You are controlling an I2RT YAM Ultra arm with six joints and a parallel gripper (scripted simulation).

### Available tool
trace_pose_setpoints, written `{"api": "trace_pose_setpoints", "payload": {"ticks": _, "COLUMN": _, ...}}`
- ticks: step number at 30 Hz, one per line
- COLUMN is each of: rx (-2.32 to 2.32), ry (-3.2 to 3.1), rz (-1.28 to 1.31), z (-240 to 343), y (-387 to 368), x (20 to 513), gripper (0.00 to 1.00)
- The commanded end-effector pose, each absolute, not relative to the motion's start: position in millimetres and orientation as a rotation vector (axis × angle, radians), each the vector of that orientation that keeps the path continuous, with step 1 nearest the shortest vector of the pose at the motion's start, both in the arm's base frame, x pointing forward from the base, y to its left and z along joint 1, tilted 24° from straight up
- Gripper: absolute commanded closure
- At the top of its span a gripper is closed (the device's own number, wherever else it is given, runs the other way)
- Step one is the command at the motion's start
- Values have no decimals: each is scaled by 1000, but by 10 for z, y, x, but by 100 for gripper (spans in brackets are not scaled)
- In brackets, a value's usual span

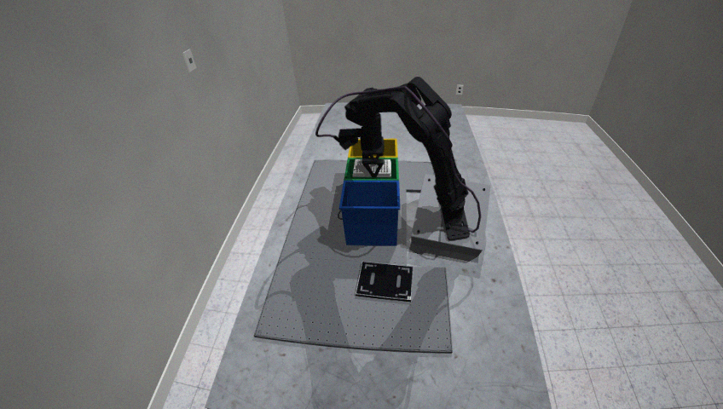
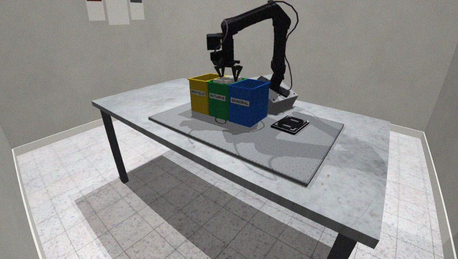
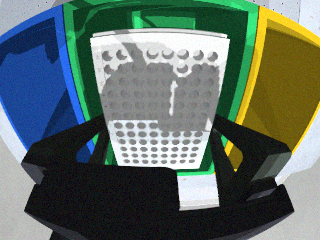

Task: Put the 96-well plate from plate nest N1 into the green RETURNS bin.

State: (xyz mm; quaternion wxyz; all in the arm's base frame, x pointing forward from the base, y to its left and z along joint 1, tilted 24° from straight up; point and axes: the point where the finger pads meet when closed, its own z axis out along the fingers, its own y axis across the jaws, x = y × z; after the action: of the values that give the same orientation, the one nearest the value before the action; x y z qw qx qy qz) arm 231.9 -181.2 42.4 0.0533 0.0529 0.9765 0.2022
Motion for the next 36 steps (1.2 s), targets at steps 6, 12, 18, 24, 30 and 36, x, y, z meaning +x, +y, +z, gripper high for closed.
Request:
{"api": "trace_pose_setpoints", "payload": {"ticks": 6, "rx": 172, "ry": 2947, "rz": 599, "z": 392, "y": -1823, "x": 2379, "gripper": 100}}
{"api": "trace_pose_setpoints", "payload": {"ticks": 12, "rx": 188, "ry": 2946, "rz": 601, "z": 339, "y": -1809, "x": 2348, "gripper": 100}}
{"api": "trace_pose_setpoints", "payload": {"ticks": 18, "rx": 167, "ry": 2940, "rz": 581, "z": 326, "y": -1831, "x": 2417, "gripper": 100}}
{"api": "trace_pose_setpoints", "payload": {"ticks": 24, "rx": 178, "ry": 2941, "rz": 577, "z": 323, "y": -1811, "x": 2384, "gripper": 100}}
{"api": "trace_pose_setpoints", "payload": {"ticks": 30, "rx": 187, "ry": 2925, "rz": 549, "z": 363, "y": -1851, "x": 2392, "gripper": 100}}
{"api": "trace_pose_setpoints", "payload": {"ticks": 36, "rx": 170, "ry": 2947, "rz": 576, "z": 337, "y": -1821, "x": 2380, "gripper": 100}}
